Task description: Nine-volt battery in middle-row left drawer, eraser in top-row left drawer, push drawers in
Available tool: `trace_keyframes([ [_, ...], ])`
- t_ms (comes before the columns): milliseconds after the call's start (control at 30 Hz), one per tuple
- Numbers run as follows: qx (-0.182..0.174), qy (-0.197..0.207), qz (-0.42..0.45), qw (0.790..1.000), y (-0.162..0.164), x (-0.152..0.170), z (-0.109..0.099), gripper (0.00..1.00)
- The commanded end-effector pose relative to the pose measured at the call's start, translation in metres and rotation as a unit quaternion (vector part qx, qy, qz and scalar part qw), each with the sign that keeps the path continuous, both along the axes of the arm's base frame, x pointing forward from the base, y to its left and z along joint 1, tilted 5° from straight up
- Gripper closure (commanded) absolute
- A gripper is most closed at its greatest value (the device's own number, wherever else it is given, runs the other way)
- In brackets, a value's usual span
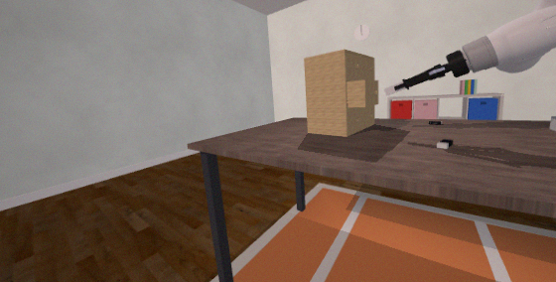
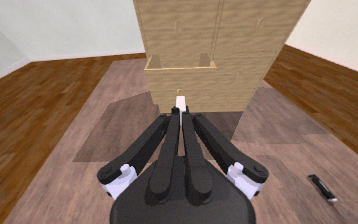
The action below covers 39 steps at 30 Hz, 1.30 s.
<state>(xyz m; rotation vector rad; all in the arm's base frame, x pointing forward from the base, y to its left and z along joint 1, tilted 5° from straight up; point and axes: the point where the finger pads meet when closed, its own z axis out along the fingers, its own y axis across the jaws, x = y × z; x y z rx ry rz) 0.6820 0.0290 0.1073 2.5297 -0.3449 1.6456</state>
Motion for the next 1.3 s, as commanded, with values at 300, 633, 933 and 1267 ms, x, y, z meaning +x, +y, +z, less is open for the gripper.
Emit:
trace_keyframes([
  [300, 0.0, 0.0, 0.0, 1.0, -0.003, 0.012, -0.001, 1.0],
  [633, 0.0, 0.0, 0.0, 1.0, -0.007, 0.028, -0.002, 1.0],
  [933, 0.0, 0.0, 0.0, 1.0, -0.01, 0.04, -0.003, 1.0],
  [1267, 0.0, 0.0, 0.0, 1.0, -0.014, 0.056, -0.004, 1.0],
])
